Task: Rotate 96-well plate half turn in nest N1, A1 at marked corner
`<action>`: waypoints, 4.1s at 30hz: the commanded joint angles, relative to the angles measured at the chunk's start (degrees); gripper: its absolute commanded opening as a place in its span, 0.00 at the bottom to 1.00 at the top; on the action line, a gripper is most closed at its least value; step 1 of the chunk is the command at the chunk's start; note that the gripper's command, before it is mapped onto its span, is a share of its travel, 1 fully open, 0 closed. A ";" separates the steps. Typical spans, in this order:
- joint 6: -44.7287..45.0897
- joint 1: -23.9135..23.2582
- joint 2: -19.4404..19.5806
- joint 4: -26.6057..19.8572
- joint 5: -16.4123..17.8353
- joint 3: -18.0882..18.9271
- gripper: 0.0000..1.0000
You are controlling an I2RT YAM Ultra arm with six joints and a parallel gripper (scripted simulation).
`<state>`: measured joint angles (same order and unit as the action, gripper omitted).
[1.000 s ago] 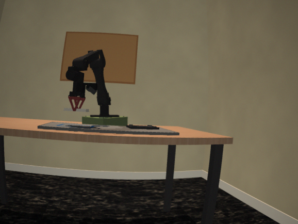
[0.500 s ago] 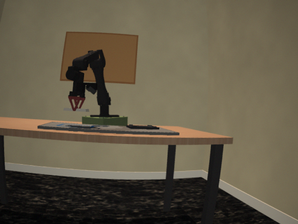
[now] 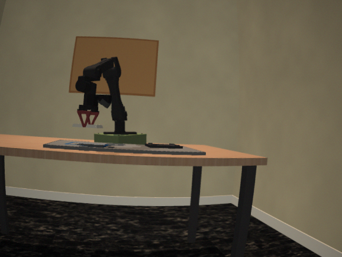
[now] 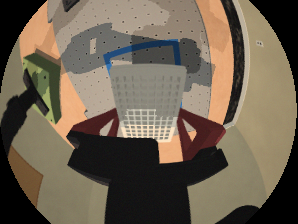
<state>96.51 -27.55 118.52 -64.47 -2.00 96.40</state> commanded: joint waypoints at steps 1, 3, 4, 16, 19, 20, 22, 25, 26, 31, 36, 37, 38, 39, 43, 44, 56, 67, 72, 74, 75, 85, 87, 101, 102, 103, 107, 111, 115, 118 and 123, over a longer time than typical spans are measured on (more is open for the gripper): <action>-7.26 0.01 -0.54 -0.35 0.33 0.53 0.00; -7.27 0.01 -0.54 -0.35 0.33 0.53 0.00; -7.27 0.01 -0.54 -0.35 0.33 0.53 0.00; -7.27 0.01 -0.54 -0.35 0.33 0.52 0.00; -7.27 0.01 -0.54 -0.35 0.33 0.52 0.00; -7.27 0.01 -0.54 -0.35 0.33 0.52 0.00; -7.27 0.01 -0.54 -0.35 0.33 0.52 0.00; -7.27 0.01 -0.54 -0.35 0.33 0.52 0.00; -7.27 0.01 -0.54 -0.35 0.33 0.52 0.00; -7.27 0.01 -0.54 -0.35 0.33 0.52 0.00; -7.27 0.01 -0.54 -0.35 0.33 0.52 0.00; -7.27 0.01 -0.54 -0.35 0.33 0.52 0.00; -7.27 0.01 -0.54 -0.35 0.33 0.52 0.00; -7.27 0.01 -0.54 -0.35 0.33 0.52 0.00; -7.26 0.00 -0.40 0.17 0.33 0.14 0.00; -7.26 0.00 -0.40 0.17 0.33 0.14 0.00; -7.23 -0.03 -0.04 1.68 0.34 -1.01 0.00; -7.20 -0.05 0.29 2.90 0.34 -1.89 0.00; -7.19 -0.07 0.49 3.57 0.34 -2.37 0.00; -7.18 -0.07 0.57 3.83 0.34 -2.55 0.00; -7.18 -0.08 0.61 3.97 0.34 -2.64 0.00; -7.16 -0.10 0.94 5.03 0.34 -3.37 0.00; -7.15 -0.10 1.03 5.29 0.34 -3.54 0.00; -7.12 -0.14 1.58 6.86 0.34 -4.56 0.00; -7.12 -0.14 1.63 6.99 0.34 -4.65 0.00; -7.11 -0.14 1.68 7.12 0.34 -4.73 0.00; -7.10 -0.15 1.87 7.64 0.34 -5.06 0.00; -7.09 -0.16 2.07 8.16 0.34 -5.37 0.00; -7.09 -0.17 2.17 8.42 0.35 -5.53 0.00; -7.08 -0.18 2.33 8.80 0.35 -5.76 0.00; -7.06 -0.19 2.59 9.44 0.35 -6.13 0.00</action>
<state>89.41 -27.70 121.56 -55.44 -2.00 90.08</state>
